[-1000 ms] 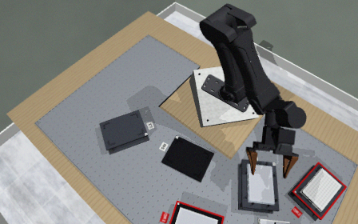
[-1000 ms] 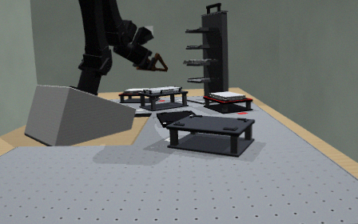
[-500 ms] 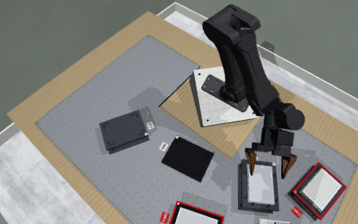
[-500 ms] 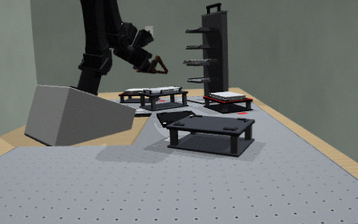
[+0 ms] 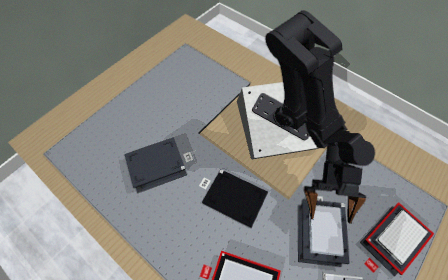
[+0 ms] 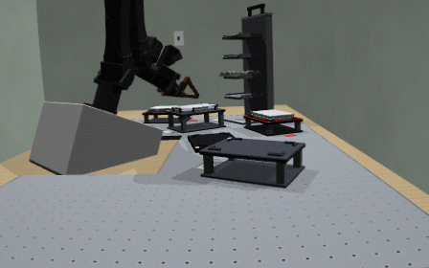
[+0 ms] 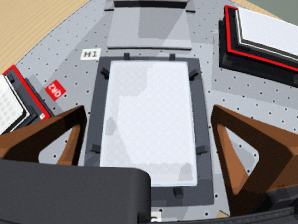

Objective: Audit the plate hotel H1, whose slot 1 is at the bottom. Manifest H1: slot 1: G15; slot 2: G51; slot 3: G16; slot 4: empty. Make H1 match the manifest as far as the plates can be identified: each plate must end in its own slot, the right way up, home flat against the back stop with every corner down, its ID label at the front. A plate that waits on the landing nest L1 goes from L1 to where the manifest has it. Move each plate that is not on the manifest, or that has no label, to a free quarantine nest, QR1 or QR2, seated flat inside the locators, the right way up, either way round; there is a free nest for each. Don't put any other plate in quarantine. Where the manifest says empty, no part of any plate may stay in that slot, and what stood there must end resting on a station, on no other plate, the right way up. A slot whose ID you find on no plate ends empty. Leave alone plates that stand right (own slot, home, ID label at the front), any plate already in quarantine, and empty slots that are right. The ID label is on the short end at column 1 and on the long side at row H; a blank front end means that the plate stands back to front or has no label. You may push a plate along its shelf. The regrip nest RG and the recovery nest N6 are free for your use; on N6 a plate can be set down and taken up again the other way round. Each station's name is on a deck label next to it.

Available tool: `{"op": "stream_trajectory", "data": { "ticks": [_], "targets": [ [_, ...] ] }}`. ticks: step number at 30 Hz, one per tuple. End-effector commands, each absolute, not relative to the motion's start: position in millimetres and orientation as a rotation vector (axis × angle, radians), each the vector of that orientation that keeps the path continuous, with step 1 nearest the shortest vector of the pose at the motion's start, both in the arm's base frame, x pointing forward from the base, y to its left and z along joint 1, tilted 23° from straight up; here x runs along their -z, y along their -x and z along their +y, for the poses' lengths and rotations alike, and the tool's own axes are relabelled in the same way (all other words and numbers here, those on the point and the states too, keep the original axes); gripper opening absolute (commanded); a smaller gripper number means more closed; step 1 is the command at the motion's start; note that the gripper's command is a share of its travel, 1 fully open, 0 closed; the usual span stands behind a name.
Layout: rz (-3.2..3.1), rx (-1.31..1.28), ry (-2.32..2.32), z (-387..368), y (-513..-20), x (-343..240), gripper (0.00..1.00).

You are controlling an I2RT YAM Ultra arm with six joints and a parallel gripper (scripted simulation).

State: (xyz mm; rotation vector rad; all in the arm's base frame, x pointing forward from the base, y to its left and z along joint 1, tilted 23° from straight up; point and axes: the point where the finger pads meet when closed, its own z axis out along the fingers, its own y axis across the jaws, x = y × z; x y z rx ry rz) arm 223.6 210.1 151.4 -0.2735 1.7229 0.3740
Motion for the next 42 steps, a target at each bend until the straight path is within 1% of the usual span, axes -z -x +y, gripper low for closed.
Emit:
{"op": "stream_trajectory", "data": {
  "ticks": [1, 31, 42],
  "targets": [
    [1.700, -0.392, 0.244, 210, -223, -158, 1.00],
    [1.701, -0.392, 0.244, 203, -199, -133, 1.00],
    [1.701, -0.392, 0.244, 205, -201, -124, 1.00]
  ]
}}
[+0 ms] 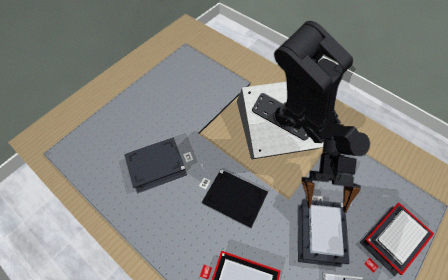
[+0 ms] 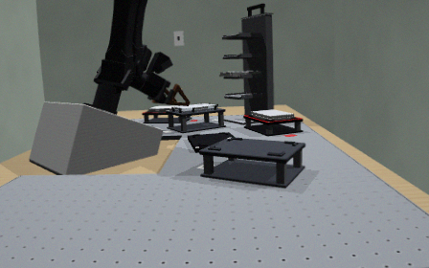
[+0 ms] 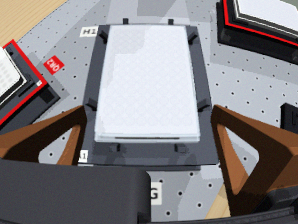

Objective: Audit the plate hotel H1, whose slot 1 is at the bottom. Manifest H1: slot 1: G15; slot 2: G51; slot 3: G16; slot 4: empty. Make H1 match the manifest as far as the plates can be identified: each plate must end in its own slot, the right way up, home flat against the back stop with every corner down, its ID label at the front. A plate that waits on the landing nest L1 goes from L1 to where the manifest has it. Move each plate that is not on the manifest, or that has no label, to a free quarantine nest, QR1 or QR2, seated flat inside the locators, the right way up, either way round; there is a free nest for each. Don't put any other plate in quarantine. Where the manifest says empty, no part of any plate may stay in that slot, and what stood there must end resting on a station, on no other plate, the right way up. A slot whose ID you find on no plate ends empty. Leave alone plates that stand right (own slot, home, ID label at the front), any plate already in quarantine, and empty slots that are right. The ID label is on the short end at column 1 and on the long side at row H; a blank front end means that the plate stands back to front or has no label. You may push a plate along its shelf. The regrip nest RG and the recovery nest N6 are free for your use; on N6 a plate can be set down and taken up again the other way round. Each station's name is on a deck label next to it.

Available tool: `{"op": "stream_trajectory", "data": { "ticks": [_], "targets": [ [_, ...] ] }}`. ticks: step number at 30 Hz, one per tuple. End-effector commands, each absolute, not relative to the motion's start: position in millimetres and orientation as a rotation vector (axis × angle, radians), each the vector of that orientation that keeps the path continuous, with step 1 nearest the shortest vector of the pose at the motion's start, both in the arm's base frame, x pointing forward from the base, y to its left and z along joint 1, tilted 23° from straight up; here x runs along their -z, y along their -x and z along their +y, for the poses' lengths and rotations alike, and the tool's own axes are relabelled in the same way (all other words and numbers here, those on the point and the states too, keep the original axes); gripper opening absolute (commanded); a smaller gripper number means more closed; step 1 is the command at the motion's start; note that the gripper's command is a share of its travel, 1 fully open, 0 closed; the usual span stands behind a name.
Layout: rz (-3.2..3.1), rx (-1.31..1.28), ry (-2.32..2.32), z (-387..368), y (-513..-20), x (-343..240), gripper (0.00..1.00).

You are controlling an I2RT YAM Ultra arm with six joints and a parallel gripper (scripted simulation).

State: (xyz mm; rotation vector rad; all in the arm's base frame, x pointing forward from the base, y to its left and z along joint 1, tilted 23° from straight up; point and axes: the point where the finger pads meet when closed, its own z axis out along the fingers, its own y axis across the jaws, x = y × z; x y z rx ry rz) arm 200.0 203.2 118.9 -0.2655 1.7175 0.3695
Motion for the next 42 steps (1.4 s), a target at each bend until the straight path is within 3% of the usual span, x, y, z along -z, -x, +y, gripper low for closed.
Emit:
{"op": "stream_trajectory", "data": {
  "ticks": [1, 36, 37, 42],
  "targets": [
    [1.701, -0.392, 0.244, 205, -201, -123, 1.00],
    [1.696, -0.400, 0.237, 212, -206, -103, 1.00],
    [1.696, -0.400, 0.237, 212, -206, -103, 0.86],
    [1.696, -0.400, 0.237, 212, -206, -103, 0.86]
  ]
}}
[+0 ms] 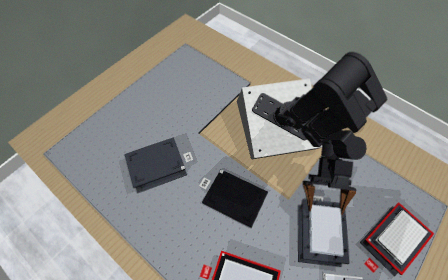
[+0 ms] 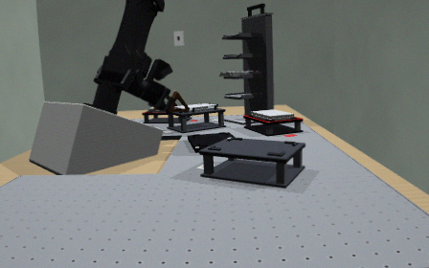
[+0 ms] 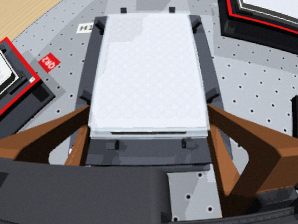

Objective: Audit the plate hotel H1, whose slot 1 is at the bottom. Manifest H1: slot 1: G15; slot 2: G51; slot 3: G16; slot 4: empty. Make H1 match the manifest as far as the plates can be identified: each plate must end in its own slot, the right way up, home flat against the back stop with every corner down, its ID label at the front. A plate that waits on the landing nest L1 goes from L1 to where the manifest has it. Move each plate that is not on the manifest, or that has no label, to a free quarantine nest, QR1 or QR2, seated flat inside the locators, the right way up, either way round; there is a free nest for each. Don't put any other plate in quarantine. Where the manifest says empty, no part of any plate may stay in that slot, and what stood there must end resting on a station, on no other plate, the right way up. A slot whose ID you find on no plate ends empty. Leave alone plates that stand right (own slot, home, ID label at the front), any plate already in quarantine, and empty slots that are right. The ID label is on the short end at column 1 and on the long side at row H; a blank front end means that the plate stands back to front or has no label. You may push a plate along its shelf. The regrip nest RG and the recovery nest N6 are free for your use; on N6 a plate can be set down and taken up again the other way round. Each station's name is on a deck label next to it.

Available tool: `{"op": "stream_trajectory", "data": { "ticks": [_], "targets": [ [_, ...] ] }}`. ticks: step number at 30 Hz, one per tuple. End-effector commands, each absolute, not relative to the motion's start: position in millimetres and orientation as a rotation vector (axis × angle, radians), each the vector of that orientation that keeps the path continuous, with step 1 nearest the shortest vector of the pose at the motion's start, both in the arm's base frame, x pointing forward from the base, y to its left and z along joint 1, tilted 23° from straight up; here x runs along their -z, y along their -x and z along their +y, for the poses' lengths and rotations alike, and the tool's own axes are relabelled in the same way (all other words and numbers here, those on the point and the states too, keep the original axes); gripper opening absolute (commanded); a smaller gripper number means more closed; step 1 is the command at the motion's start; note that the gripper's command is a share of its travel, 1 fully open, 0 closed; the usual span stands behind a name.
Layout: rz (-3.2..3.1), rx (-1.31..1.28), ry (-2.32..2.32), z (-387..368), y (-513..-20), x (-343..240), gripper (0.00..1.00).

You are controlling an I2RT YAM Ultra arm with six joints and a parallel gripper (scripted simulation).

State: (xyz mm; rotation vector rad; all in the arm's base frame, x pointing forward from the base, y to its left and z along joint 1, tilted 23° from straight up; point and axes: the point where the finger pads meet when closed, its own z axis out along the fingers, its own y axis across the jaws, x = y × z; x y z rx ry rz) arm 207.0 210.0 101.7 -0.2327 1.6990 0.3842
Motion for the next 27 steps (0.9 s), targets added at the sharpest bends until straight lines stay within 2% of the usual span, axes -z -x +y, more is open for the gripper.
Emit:
{"op": "stream_trajectory", "data": {
  "ticks": [1, 27],
  "targets": [
    [1.696, -0.400, 0.237, 212.5, -206.0, -103.1, 0.86],
    [1.696, -0.400, 0.237, 211.4, -204.8, -106.6, 0.86]
  ]
}}
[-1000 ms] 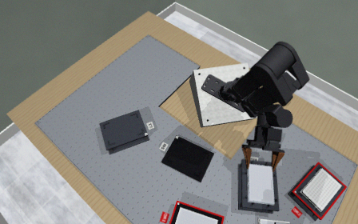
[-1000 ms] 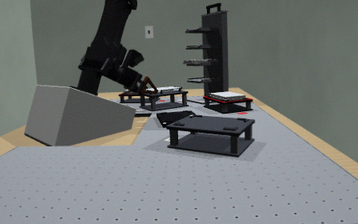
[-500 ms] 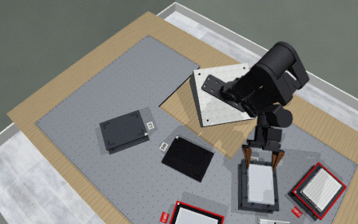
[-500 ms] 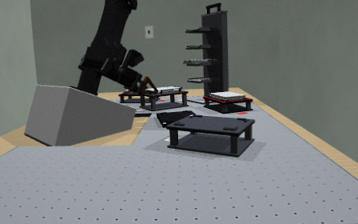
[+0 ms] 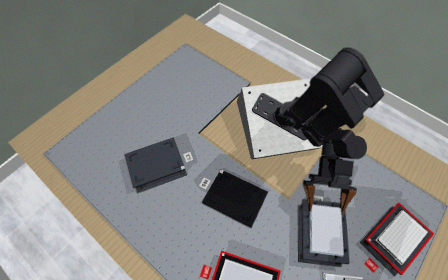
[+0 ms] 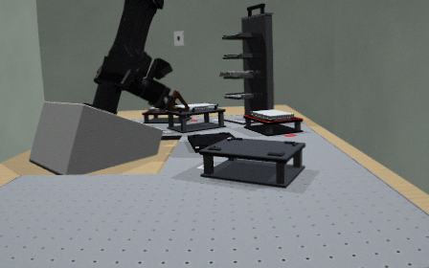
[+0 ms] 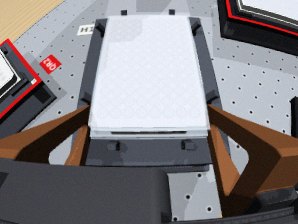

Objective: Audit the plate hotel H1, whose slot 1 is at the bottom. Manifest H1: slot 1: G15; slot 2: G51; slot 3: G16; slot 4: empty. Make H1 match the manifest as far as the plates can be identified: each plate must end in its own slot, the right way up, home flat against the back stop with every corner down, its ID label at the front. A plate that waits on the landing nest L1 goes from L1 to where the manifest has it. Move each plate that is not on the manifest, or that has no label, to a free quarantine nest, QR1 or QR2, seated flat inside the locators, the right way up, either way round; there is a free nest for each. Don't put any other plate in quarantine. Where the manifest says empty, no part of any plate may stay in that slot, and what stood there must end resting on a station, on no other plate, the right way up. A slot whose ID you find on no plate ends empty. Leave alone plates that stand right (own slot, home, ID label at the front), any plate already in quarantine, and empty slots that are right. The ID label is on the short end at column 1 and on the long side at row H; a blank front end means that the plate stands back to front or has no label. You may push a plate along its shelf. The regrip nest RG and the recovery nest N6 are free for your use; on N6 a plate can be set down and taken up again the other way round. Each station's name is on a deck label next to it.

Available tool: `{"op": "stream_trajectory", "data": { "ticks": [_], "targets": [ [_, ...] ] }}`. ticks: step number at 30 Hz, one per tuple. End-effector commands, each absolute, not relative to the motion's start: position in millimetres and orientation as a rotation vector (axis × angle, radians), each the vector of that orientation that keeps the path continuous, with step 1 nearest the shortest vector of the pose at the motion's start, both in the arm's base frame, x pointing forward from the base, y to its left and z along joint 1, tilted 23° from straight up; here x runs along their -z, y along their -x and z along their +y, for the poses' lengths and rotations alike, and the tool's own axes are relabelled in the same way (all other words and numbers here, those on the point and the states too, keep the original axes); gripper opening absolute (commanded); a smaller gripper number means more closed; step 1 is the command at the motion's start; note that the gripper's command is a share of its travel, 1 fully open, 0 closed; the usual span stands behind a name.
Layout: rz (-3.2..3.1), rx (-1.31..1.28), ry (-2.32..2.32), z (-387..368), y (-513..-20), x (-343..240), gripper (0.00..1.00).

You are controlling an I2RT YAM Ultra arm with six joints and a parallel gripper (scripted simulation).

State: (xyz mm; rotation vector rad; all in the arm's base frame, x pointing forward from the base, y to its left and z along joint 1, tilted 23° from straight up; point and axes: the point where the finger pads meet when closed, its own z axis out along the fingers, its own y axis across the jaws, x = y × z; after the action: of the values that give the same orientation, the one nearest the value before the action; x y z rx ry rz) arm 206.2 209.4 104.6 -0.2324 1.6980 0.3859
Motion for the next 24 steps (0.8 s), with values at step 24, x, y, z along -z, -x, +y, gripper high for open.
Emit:
{"op": "stream_trajectory", "data": {
  "ticks": [24],
  "targets": [
    [1.701, -0.392, 0.244, 205, -199, -118, 0.86]
  ]
}}
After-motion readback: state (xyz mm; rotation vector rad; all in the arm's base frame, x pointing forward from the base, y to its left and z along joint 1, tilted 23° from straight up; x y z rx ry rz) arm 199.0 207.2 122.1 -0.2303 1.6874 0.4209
